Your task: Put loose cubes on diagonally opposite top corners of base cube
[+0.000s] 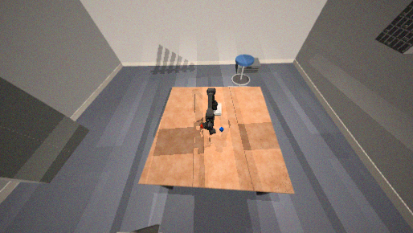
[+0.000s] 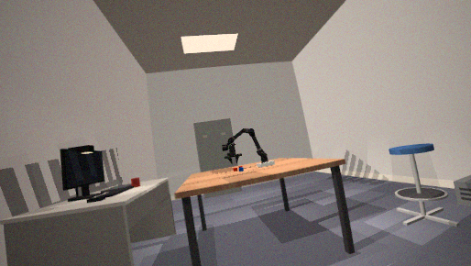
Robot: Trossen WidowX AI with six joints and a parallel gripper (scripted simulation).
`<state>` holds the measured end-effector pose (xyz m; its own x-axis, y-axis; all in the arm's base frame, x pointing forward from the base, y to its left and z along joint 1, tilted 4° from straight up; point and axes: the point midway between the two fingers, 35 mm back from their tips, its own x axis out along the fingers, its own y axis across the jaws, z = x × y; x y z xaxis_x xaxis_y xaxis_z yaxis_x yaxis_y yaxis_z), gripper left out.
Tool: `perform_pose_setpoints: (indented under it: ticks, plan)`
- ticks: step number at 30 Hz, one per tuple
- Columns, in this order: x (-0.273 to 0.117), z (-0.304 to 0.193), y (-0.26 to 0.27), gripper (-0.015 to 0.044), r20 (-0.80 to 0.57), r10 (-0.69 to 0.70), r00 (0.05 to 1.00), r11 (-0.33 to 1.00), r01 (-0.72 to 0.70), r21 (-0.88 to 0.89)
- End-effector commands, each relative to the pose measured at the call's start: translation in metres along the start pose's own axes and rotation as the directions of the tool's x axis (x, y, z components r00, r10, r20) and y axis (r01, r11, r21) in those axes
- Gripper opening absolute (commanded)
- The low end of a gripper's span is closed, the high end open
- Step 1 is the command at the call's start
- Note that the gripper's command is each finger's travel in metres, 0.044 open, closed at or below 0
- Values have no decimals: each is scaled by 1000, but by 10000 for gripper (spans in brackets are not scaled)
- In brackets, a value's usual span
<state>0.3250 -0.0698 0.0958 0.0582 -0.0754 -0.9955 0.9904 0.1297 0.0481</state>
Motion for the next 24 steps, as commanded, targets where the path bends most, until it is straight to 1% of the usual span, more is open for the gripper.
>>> perform_pose_setpoints:
  ticks: [1, 7, 24]
  plan:
    - [13, 0, -1, 265, -4, 3, 1000, 1000, -3, -1]
    - [27, 0, -1, 265, -4, 3, 1000, 1000, -3, -1]
    - [50, 0, 0, 265, -4, 3, 1000, 1000, -3, -1]
